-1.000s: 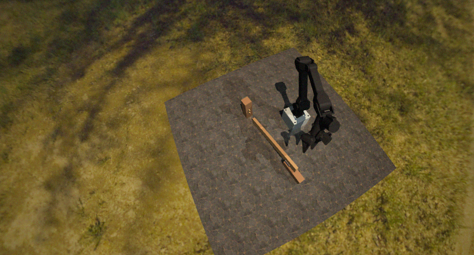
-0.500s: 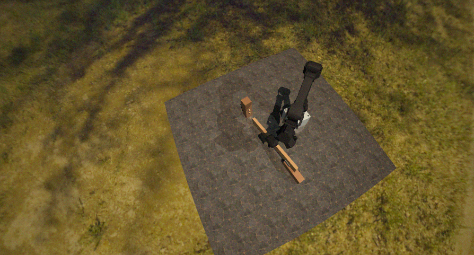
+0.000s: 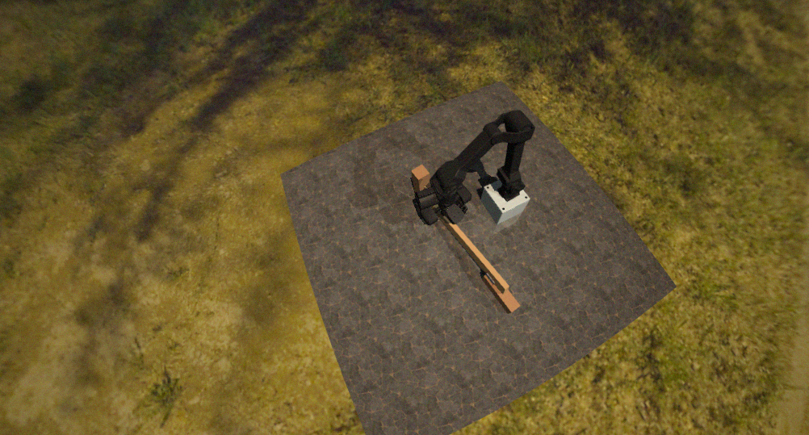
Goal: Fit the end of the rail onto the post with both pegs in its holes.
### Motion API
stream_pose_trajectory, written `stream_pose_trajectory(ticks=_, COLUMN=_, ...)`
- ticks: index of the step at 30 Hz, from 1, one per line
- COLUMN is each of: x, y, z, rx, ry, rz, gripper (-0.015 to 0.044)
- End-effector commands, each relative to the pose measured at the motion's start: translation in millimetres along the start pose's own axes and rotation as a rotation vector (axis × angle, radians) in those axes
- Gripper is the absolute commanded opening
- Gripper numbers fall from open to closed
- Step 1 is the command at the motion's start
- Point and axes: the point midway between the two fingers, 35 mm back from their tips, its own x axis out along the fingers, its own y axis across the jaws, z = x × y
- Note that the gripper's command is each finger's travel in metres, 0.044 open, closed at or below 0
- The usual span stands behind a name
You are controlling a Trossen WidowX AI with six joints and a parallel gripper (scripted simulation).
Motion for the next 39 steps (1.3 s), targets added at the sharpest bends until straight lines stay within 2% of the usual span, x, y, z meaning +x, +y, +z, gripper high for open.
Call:
stream_pose_trajectory(ticks=1, x=4.4, y=3.9, z=-8.7, rx=-0.014, ry=-0.032, rz=0.024, gripper=0.0440)
stream_pose_trajectory(ticks=39, x=60.2, y=4.3, z=-7.7, rx=-0.014, ry=-0.031, rz=0.024, gripper=0.0440)
